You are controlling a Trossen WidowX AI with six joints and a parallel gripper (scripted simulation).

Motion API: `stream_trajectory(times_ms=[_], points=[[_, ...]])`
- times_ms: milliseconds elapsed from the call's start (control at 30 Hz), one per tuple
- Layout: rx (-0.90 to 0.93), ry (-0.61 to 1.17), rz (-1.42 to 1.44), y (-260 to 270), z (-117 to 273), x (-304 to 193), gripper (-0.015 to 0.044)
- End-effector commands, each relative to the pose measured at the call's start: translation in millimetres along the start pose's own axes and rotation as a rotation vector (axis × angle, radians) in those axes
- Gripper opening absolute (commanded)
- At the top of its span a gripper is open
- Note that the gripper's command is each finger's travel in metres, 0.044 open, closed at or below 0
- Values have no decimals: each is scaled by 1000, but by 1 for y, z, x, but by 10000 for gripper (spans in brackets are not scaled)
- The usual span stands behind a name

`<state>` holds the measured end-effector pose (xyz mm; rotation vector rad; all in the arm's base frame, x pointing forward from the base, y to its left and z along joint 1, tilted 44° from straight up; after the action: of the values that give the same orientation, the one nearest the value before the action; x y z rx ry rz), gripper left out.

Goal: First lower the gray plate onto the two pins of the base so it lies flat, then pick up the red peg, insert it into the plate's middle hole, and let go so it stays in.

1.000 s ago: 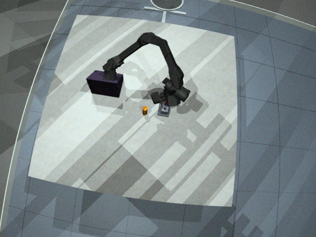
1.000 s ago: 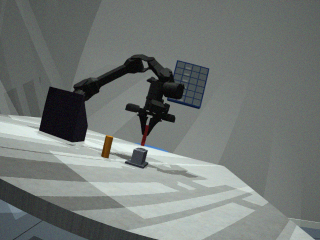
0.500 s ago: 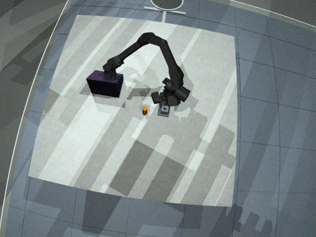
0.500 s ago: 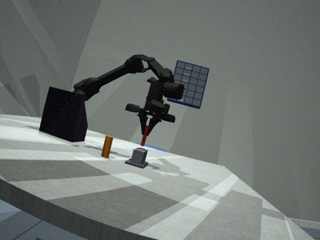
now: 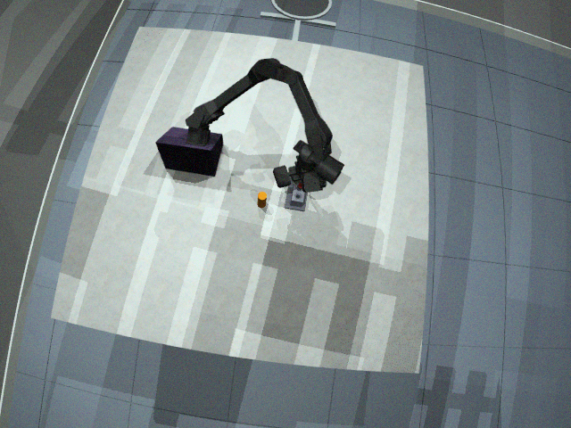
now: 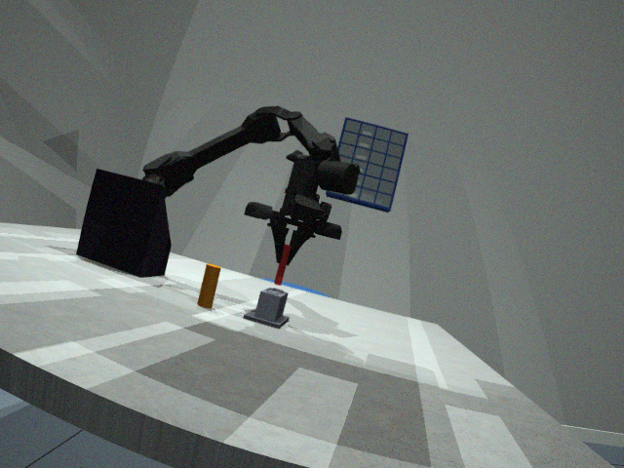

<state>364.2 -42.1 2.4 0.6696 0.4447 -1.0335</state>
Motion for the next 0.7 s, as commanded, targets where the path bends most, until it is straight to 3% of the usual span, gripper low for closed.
stream_trajectory(times_ms=[0,667], points=[[0,0,0,0,-2,0,0],[-2,-3,4,1,-18,0,0]])
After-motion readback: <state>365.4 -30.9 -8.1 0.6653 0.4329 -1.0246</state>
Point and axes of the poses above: the point midway between the two fingers, 35 mm back from their tips, its own z axis back along the fingers, its own y axis across the jaws, x = y × z, the point moved 6 cm from there along z, back along the fingers, and after that the axes turned 4 degrees about -z, right-handed, at the moved point
